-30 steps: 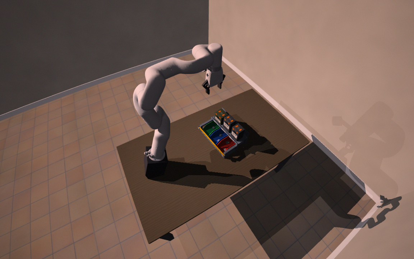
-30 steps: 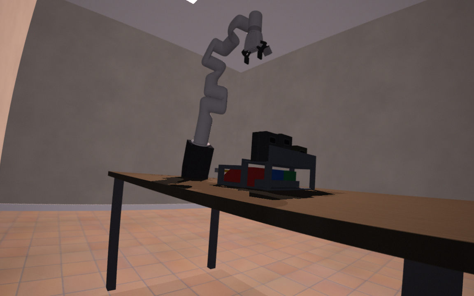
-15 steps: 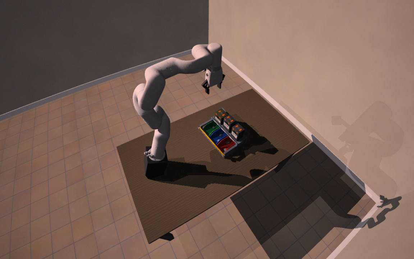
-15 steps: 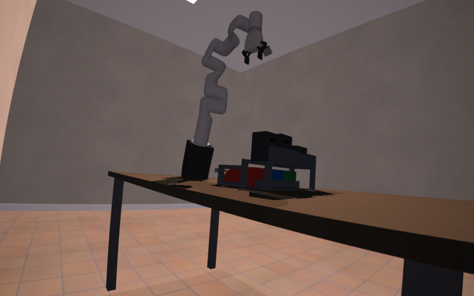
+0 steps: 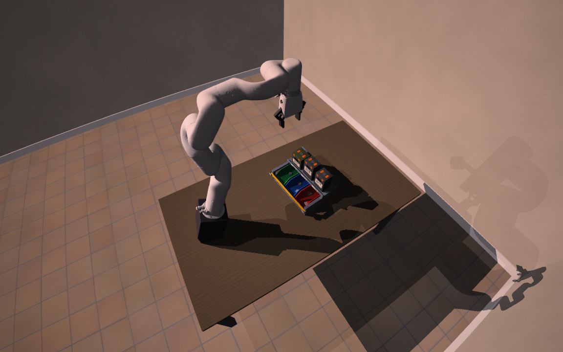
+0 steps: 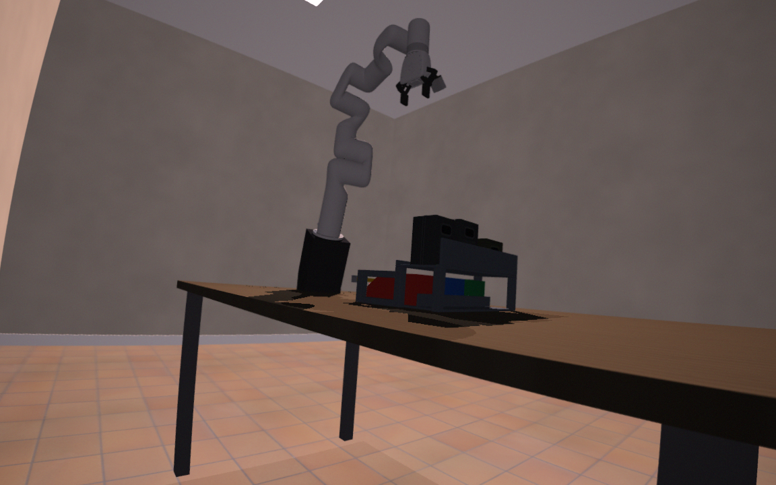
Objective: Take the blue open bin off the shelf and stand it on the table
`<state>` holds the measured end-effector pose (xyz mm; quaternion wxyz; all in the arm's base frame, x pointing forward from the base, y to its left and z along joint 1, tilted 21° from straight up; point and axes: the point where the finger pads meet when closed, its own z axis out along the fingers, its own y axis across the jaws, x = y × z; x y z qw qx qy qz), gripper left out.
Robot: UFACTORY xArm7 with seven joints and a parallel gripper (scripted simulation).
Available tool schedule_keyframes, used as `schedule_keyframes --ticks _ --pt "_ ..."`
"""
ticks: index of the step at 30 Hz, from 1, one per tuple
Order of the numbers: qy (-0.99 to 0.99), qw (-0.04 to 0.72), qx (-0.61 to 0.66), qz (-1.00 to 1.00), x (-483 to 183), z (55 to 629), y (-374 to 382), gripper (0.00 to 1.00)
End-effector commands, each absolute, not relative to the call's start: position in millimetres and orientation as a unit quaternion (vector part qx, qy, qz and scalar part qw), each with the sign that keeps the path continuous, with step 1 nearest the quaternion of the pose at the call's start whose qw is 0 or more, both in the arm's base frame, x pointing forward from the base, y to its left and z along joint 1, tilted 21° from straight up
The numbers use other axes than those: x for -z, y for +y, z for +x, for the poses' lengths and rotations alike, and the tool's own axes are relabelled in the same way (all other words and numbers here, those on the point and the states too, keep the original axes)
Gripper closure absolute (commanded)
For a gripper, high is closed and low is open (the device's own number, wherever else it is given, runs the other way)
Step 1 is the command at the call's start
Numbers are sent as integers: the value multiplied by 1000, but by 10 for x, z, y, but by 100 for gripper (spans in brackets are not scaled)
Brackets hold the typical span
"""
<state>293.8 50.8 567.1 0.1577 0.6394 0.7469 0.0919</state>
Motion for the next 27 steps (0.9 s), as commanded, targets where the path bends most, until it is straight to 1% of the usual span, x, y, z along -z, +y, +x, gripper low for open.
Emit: schedule_keyframes --ticks 1,6,11,23,27 --pt "747 159 -93 639 -5684 2935 509 0" --pt "747 159 -93 639 -5684 2935 509 0" --pt "747 159 -93 639 -5218 3113 478 0" --pt "747 159 -93 639 -5218 3113 478 0" --pt "747 159 -93 639 -4850 3255 454 0"
